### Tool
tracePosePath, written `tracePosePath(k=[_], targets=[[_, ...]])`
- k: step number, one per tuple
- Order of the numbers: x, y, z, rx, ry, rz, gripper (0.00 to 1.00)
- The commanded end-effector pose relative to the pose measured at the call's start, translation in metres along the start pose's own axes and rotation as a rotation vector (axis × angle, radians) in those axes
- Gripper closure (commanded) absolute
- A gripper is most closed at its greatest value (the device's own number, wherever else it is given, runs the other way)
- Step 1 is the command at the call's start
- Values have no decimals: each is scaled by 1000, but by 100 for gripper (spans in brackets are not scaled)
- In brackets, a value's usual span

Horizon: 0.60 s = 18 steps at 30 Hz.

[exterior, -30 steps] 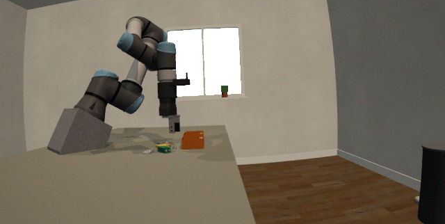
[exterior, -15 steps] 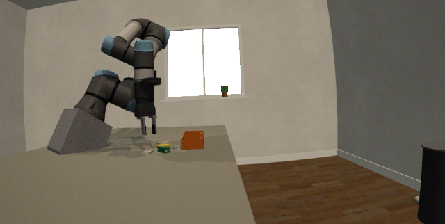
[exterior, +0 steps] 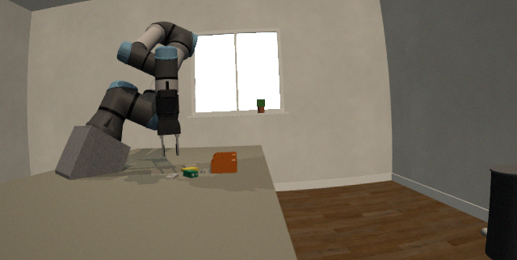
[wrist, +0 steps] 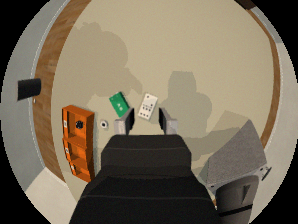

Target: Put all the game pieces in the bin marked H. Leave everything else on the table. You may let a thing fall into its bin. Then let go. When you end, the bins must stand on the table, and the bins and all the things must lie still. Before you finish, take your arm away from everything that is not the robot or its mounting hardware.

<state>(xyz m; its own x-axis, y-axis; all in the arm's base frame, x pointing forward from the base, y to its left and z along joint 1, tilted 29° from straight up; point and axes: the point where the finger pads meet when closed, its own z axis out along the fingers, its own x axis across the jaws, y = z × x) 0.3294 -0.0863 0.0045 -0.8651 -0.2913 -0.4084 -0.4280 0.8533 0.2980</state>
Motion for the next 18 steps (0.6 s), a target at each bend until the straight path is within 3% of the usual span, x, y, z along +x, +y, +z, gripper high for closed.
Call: tracePosePath(k=[1, 8, 18], targets=[[0, -1, 0, 6, 6, 157, 21], [0, -1, 0, 14, 16, 382, 21], [0, -1, 0, 14, 16, 382, 21]])
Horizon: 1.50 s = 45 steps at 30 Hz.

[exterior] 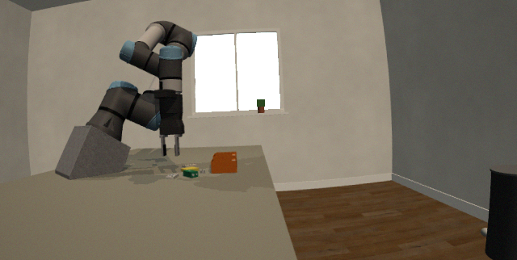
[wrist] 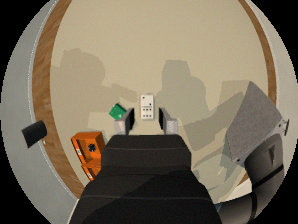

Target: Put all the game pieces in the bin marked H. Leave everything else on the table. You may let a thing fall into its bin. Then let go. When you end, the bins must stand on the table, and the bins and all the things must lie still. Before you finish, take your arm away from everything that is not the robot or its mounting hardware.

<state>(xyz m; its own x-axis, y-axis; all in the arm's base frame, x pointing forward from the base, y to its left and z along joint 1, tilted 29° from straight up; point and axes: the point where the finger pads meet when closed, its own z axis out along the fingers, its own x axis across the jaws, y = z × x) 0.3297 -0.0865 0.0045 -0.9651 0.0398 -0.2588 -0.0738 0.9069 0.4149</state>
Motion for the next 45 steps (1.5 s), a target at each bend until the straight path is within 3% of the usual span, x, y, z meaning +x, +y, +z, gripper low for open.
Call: tracePosePath(k=[1, 22, 26, 38, 45], targets=[[0, 0, 0, 2, 0, 3, 21], [0, 0, 0, 2, 0, 3, 21], [0, 0, 8, 2, 0, 3, 21], [-1, -1, 55, 2, 0, 3, 21], [-1, -2, 55, 2, 0, 3, 21]])
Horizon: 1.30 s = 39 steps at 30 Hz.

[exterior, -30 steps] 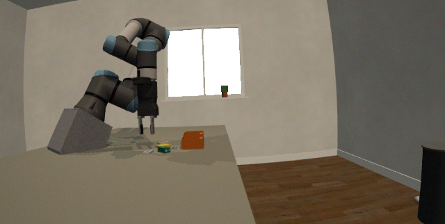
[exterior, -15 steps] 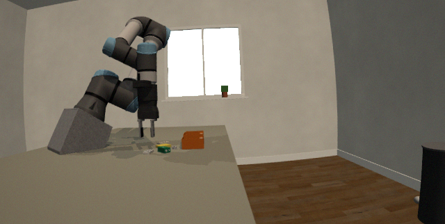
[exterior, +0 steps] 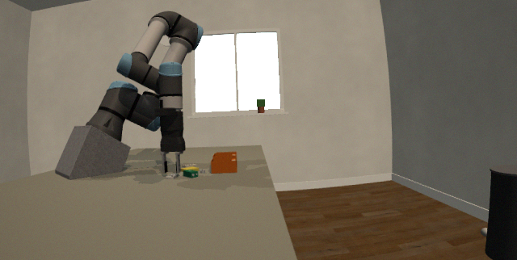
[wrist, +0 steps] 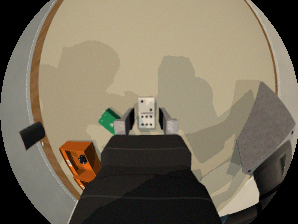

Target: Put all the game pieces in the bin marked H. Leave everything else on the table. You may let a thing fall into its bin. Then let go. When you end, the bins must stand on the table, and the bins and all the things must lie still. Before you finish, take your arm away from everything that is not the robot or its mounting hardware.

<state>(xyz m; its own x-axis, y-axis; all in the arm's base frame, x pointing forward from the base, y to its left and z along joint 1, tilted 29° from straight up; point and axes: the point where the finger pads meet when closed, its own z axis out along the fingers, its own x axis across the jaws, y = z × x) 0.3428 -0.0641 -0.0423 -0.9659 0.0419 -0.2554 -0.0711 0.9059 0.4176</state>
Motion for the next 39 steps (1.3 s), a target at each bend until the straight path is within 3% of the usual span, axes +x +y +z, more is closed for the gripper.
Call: tracePosePath(k=[1, 9, 23, 24, 39], targets=[[-1, -2, 3, 4, -2, 0, 21], [-1, -1, 13, 4, -2, 0, 21], [-1, 0, 13, 4, -2, 0, 21], [-1, 0, 13, 4, -2, 0, 51], [-1, 0, 13, 4, -2, 0, 51]])
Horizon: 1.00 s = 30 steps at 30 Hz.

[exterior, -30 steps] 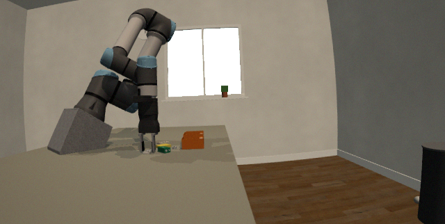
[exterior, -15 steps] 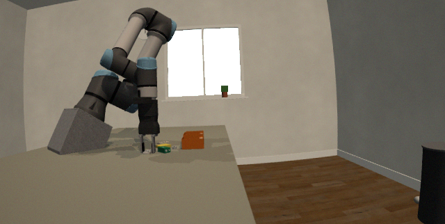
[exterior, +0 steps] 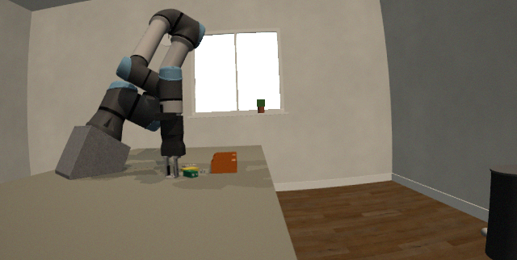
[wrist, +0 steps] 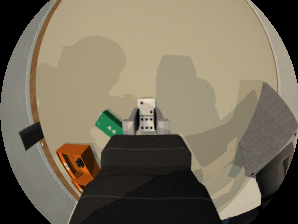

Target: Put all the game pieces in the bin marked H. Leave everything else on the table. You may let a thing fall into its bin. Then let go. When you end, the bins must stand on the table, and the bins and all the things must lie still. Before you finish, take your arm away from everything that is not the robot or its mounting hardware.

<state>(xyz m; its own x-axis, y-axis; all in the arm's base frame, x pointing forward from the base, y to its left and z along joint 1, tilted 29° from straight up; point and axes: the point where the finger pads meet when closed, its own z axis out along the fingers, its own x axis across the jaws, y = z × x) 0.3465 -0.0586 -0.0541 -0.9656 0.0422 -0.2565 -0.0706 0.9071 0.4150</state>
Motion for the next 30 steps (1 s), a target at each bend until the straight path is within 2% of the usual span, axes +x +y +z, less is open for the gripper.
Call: tracePosePath(k=[1, 16, 25, 27, 30], targets=[[0, 0, 0, 1, -1, 0, 51], [0, 0, 0, 1, -1, 0, 51], [0, 0, -30, 1, -1, 0, 51], [0, 0, -30, 1, -1, 0, 51], [0, 0, -40, 1, -1, 0, 51]])
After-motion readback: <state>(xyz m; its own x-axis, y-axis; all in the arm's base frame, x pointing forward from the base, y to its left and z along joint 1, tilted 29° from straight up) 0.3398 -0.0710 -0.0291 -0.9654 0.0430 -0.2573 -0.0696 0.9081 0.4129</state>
